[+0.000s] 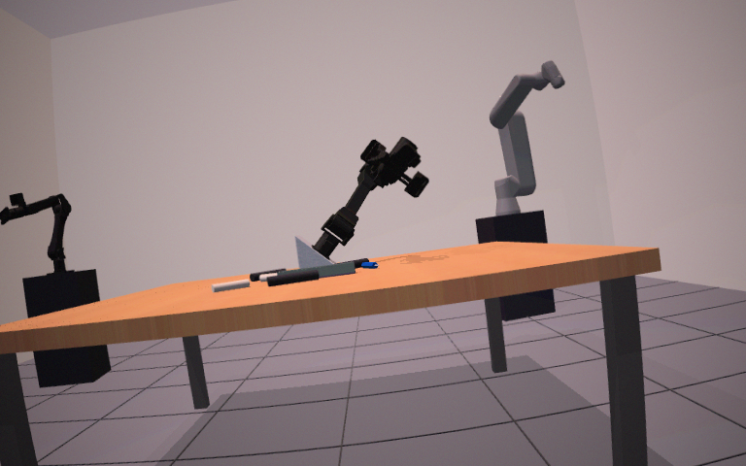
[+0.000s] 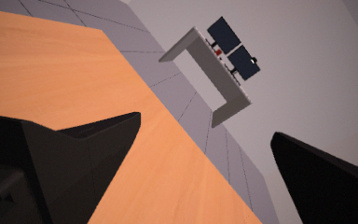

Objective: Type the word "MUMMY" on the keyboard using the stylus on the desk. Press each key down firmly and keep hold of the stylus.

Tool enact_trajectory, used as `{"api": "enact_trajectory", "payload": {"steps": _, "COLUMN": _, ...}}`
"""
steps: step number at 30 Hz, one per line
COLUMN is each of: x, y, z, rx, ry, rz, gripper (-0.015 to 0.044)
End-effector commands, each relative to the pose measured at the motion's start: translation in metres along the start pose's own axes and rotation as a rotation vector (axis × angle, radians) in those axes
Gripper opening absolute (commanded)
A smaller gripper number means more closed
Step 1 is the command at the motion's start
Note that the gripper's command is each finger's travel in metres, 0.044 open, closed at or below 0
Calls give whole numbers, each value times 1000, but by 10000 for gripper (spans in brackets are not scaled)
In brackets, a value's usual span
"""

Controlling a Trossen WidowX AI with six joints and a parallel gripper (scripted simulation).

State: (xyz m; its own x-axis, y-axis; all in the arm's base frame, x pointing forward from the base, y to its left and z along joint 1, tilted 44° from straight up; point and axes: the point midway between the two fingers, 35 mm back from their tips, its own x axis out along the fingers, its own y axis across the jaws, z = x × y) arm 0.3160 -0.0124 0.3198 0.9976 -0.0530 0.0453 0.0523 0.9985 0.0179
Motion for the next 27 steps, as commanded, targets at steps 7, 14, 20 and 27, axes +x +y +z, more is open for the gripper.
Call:
{"api": "enact_trajectory", "payload": {"steps": 7, "x": 32, "y": 1, "z": -56, "rx": -37, "ry": 275, "rz": 66, "gripper": 256}}
{"api": "enact_trajectory", "payload": {"steps": 14, "x": 49, "y": -6, "z": -151, "rx": 49, "ry": 776, "rz": 218, "gripper": 72}}
{"api": "enact_trajectory", "payload": {"steps": 20, "x": 38, "y": -11, "z": -211, "rx": 268, "ry": 1140, "rz": 344, "gripper": 0}}
{"api": "enact_trajectory", "payload": {"steps": 27, "x": 19, "y": -14, "z": -247, "rx": 643, "ry": 1444, "rz": 461, "gripper": 0}}
